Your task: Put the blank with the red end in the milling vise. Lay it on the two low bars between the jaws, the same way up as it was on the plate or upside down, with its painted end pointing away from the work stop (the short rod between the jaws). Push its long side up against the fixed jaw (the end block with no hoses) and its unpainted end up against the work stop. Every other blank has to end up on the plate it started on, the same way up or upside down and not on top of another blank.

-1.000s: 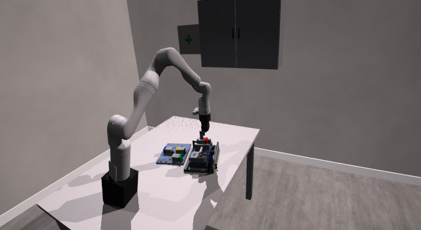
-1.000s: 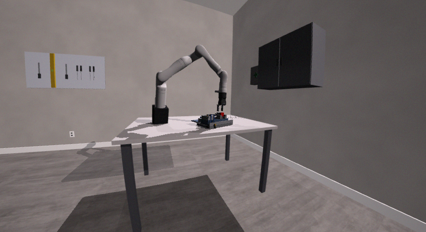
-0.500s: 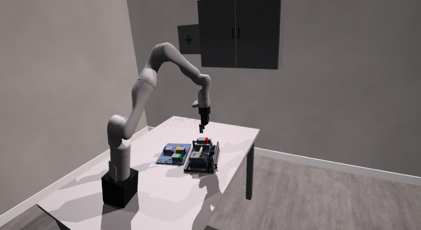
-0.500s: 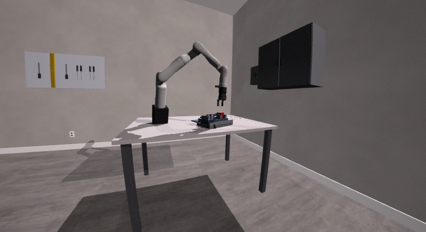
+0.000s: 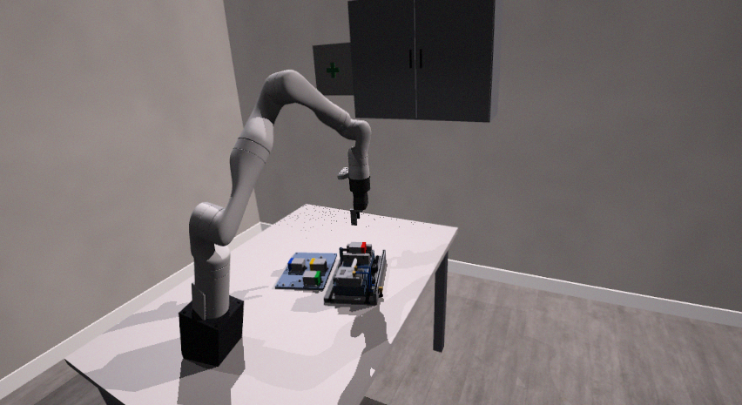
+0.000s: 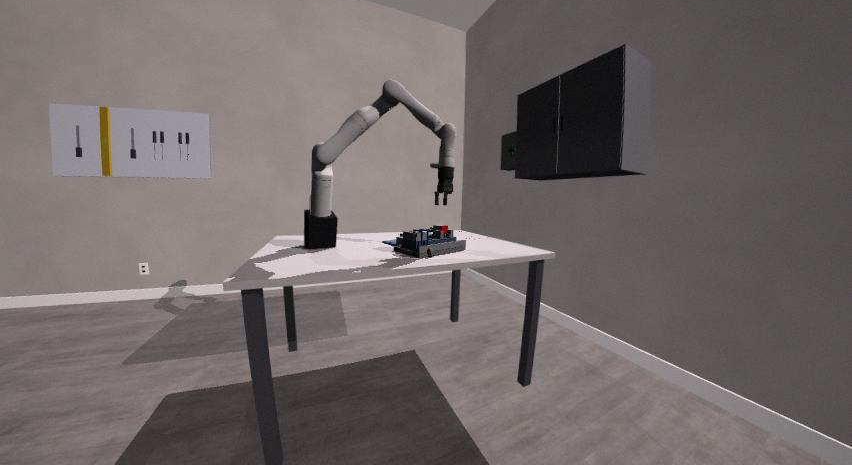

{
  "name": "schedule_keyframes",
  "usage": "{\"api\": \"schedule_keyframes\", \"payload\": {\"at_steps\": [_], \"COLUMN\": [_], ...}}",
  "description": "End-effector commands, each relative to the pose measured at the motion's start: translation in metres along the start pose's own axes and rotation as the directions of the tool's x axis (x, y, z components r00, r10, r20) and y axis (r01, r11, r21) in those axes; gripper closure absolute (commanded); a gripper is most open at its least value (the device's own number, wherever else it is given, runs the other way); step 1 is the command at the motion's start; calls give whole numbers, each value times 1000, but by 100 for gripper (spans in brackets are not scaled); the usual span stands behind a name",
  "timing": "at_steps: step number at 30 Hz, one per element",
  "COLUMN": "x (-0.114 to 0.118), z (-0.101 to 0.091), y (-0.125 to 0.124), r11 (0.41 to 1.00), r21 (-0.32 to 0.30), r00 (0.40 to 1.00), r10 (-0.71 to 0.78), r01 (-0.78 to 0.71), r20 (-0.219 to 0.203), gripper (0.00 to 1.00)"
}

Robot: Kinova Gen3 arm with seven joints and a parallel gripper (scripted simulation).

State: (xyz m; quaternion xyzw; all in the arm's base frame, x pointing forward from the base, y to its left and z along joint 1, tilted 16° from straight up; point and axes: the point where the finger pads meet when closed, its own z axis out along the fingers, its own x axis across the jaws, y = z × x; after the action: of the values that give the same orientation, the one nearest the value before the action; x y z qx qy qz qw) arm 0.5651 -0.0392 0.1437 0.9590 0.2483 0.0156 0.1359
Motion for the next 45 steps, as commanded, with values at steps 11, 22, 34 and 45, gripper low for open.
{"api": "schedule_keyframes", "payload": {"at_steps": [11, 22, 34, 45], "x": [3, 4, 3, 3], "z": [2, 4, 9, 11], "y": [0, 0, 0, 0], "r11": [1000, 1000, 1000, 1000], "r21": [-2, -2, -2, -2], "r00": [1000, 1000, 1000, 1000], "r10": [-1, -2, -2, -2], "r01": [1, 2, 2, 2], "r20": [-8, -10, -10, -10], "gripper": [0, 0, 0, 0]}}
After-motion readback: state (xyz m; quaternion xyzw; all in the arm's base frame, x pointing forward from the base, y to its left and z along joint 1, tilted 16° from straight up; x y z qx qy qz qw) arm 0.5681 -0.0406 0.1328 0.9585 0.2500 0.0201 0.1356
